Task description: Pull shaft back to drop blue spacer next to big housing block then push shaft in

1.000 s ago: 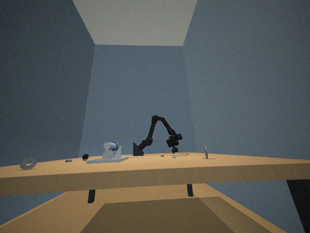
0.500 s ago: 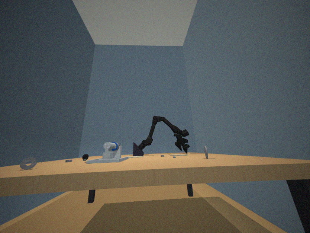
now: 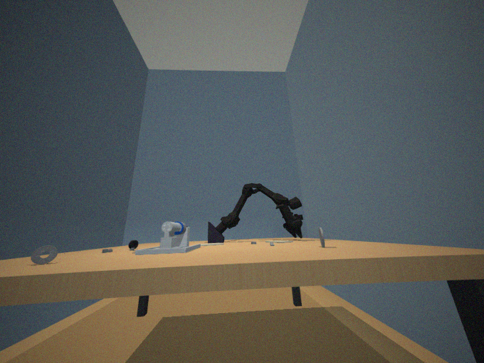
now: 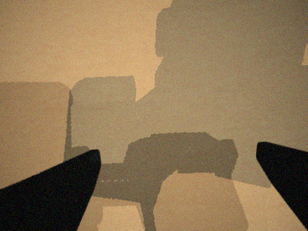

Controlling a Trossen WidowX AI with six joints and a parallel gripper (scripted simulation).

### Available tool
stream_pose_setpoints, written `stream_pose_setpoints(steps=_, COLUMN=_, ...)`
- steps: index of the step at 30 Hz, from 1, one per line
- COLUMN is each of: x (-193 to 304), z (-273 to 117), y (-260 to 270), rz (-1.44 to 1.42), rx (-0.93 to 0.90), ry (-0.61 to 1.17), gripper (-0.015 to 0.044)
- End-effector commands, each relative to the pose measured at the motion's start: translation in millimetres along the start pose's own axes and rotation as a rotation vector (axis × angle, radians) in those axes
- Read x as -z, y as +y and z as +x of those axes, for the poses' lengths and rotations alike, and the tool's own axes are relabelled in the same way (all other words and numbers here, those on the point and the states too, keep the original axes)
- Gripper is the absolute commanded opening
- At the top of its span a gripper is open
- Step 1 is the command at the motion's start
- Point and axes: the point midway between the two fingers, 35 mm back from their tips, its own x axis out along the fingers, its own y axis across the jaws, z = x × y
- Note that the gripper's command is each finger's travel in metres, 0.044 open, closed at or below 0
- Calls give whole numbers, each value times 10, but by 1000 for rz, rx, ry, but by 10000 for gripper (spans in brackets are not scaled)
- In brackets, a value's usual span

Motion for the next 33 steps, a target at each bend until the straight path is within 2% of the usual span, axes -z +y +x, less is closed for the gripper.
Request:
stream_pose_setpoints(steps=1, x=191, z=-30, y=-505, rz=66, rx=119, ry=58, gripper=440)
stream_pose_setpoints(steps=8, x=686, z=-361, y=-1492, rz=207, rx=370, ry=166, gripper=440)
stream_pose_setpoints(steps=13, x=1246, z=-583, y=-2060, rz=345, rx=435, ry=304, gripper=440)
stream_pose_setpoints(steps=18, x=1916, z=-965, y=-2537, rz=522, rx=479, ry=423, gripper=440)
stream_pose_setpoints(steps=25, x=2872, z=-1636, y=-2894, rz=794, rx=501, ry=524, gripper=440)
stream_pose_setpoints(steps=33, x=4066, z=-2505, y=-2895, rz=1161, rx=463, ry=517, gripper=440)
